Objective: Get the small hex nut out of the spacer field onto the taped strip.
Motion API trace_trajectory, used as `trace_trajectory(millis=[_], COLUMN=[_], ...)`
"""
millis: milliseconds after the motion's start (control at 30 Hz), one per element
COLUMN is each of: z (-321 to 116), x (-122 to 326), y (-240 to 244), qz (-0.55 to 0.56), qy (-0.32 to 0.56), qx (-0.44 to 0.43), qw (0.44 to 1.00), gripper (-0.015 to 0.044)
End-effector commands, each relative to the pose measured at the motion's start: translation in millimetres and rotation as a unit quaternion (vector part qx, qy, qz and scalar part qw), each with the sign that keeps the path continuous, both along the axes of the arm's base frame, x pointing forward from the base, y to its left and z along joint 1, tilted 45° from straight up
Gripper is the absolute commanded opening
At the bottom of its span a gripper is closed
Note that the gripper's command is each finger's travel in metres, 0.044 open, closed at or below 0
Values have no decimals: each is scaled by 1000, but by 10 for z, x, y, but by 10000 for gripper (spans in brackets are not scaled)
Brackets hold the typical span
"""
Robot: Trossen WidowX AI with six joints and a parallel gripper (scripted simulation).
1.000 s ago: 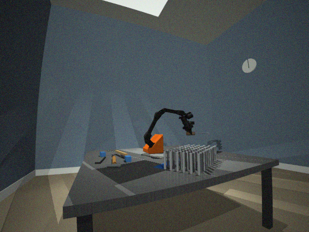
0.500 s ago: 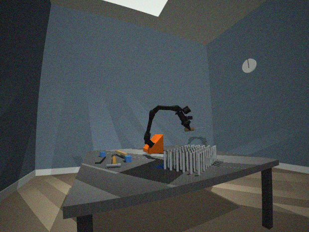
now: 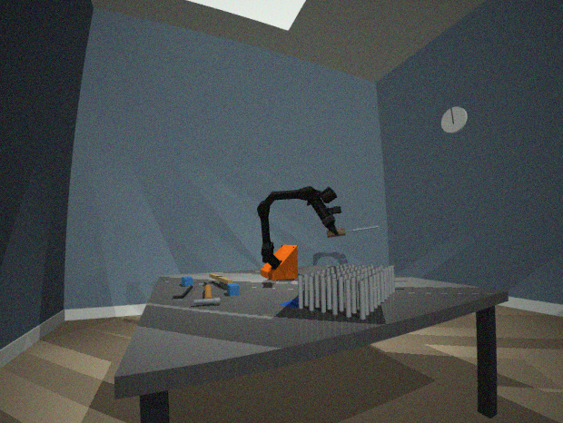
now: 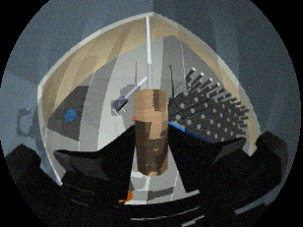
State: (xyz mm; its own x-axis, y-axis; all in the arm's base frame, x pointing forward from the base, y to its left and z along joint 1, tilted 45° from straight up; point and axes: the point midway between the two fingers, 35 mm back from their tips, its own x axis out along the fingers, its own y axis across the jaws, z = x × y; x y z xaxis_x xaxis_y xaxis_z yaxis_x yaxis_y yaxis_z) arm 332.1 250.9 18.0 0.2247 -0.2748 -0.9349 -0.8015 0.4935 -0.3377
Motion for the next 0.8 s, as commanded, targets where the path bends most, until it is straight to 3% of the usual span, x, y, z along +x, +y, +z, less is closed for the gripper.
trace_trajectory(millis=[0, 767], z=[243, 1324], x=[125, 210], y=[-291, -1807], qz=[-16, -110], qy=[-16, -93], qx=[-4, -36], qw=[1000, 989], gripper=[0, 0])
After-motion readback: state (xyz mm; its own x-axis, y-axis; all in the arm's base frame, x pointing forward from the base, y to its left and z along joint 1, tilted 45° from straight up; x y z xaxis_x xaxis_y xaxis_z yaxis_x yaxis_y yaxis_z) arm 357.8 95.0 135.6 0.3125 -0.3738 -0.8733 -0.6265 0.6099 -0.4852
